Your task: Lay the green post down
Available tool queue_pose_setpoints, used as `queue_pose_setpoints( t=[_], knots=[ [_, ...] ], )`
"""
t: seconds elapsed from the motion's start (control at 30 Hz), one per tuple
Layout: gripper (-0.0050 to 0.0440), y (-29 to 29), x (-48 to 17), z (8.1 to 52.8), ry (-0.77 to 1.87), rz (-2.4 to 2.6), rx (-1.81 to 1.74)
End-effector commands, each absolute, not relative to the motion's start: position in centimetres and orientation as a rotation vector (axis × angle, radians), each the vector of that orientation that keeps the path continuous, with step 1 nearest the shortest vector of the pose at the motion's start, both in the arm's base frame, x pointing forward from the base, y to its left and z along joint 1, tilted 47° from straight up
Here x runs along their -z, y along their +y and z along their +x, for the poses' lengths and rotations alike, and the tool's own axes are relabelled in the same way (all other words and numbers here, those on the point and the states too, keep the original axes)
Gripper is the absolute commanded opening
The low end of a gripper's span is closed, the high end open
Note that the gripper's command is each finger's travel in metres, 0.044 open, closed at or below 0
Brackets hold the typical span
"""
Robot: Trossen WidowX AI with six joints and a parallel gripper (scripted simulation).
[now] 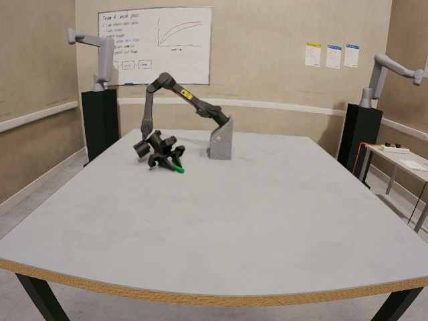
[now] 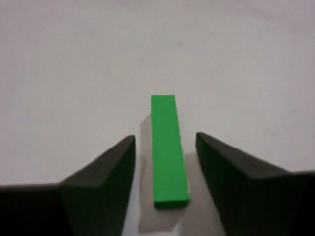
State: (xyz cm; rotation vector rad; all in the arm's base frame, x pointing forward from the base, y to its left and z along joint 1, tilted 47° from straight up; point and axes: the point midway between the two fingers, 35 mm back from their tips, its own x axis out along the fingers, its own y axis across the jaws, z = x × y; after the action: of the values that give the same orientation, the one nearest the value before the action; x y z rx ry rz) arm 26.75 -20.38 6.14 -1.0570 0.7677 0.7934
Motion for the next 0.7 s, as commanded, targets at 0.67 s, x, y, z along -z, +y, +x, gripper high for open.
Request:
queue_pose_setpoints(
  t=[0.67],
  knots=[
    [0.044, -20.51, -7.63, 26.84, 0.754, -1.089, -0.771]
  ],
)
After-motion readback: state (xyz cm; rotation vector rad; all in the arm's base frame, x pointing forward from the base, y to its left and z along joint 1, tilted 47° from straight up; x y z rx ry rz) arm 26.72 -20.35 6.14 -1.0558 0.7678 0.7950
